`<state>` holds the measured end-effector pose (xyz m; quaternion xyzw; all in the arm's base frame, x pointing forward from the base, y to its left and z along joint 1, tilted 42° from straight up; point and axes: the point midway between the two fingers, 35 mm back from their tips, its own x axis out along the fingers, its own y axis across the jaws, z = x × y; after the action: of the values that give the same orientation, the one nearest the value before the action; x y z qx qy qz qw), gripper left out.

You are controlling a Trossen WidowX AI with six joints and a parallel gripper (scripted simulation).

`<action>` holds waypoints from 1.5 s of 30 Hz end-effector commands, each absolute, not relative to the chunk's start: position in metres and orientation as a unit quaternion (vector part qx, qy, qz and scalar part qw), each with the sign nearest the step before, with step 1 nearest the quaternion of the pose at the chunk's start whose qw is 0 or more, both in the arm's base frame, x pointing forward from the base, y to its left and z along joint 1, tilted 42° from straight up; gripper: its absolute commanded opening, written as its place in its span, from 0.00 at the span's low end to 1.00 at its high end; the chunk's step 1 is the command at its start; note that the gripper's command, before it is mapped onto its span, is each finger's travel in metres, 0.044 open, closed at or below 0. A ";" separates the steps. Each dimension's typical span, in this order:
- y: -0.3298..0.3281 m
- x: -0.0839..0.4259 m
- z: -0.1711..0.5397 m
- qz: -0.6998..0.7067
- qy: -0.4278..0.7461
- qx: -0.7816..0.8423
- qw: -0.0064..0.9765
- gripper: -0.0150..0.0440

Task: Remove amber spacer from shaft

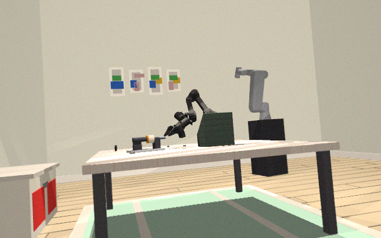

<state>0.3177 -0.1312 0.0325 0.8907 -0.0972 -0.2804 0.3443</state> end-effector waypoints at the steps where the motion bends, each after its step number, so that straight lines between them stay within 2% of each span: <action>1: -0.130 0.316 0.031 -0.281 -0.093 0.890 0.346 1.00; 22: -0.130 0.318 0.030 -0.281 -0.093 0.890 0.346 1.00; 45: -0.142 0.347 0.015 -0.281 -0.093 0.890 0.346 1.00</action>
<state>0.3404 -0.1405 0.0161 0.8901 -0.0951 -0.2843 0.3433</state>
